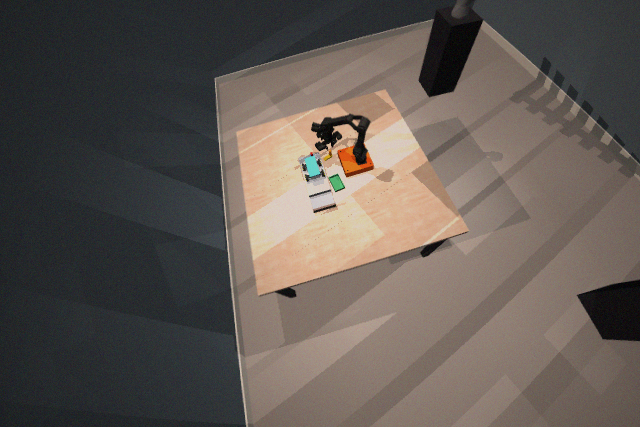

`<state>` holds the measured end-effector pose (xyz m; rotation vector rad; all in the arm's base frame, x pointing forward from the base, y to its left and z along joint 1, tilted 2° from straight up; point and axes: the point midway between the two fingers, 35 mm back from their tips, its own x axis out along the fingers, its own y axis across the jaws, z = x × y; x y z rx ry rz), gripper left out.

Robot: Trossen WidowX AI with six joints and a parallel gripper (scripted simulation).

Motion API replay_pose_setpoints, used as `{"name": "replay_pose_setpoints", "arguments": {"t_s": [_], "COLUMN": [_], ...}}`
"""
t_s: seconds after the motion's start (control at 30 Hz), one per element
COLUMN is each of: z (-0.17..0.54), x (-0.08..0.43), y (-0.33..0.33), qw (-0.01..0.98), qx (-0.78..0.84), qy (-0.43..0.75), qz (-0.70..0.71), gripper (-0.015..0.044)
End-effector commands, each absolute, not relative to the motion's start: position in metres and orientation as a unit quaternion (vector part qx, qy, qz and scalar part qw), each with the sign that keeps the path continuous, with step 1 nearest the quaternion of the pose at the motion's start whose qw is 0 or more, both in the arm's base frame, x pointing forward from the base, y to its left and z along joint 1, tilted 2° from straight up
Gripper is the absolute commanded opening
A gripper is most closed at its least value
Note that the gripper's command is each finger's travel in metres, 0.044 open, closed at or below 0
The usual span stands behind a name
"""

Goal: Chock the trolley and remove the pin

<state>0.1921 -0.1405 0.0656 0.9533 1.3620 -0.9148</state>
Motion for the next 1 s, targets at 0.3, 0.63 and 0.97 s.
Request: {"name": "replay_pose_setpoints", "arguments": {"t_s": [0.3, 0.63, 0.97], "z": [0.047, 0.031, 0.025], "x": [0.191, 0.191, 0.191], "y": [-0.138, -0.138, -0.137], "qw": [0.579, 0.579, 0.579], "qx": [0.411, 0.411, 0.411], "qy": [0.586, 0.586, 0.586], "qz": [-0.391, -0.391, -0.391], "gripper": [0.019, 0.019, 0.019]}}
